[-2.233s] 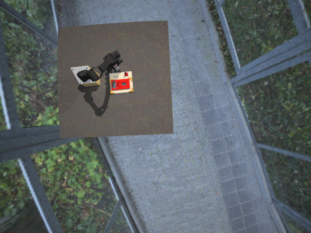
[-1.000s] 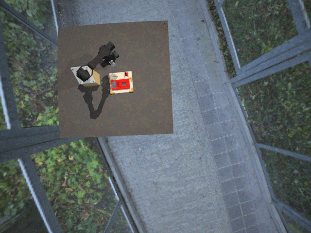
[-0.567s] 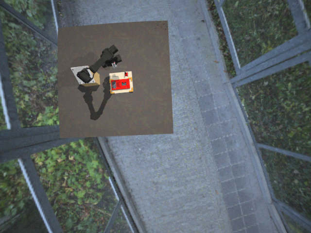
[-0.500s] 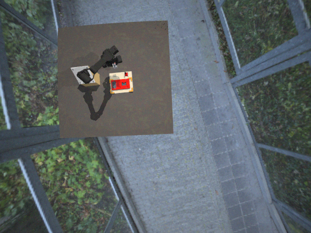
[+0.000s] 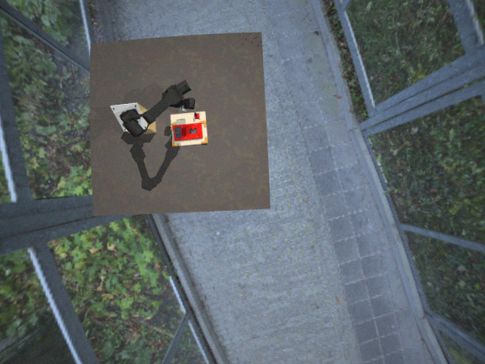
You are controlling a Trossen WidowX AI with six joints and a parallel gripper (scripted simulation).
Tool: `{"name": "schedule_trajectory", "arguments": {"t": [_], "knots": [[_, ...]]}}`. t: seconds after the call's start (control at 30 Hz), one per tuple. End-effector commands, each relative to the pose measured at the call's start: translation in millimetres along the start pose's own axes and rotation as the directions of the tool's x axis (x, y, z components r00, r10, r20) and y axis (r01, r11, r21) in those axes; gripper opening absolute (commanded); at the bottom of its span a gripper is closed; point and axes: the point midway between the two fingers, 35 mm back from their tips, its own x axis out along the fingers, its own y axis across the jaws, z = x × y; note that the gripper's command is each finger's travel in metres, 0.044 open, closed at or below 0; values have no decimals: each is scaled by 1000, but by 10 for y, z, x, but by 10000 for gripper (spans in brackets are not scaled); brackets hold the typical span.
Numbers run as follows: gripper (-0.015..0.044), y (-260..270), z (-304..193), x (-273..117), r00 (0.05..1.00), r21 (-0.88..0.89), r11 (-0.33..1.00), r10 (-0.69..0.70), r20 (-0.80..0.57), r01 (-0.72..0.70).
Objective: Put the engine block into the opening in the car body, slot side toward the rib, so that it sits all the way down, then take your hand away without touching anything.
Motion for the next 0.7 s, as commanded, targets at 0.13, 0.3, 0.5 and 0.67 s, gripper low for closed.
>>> {"name": "schedule_trajectory", "arguments": {"t": [0.13,0.3,0.5,0.67], "knots": [[0,-128,-194,67,1000,233,973,-4,6,3],[0,-200,-316,118,1000,369,929,-4,7,2],[0,-282,-460,180,1000,524,852,-8,1,6],[0,-345,-586,229,1000,637,771,-11,-4,12]]}}
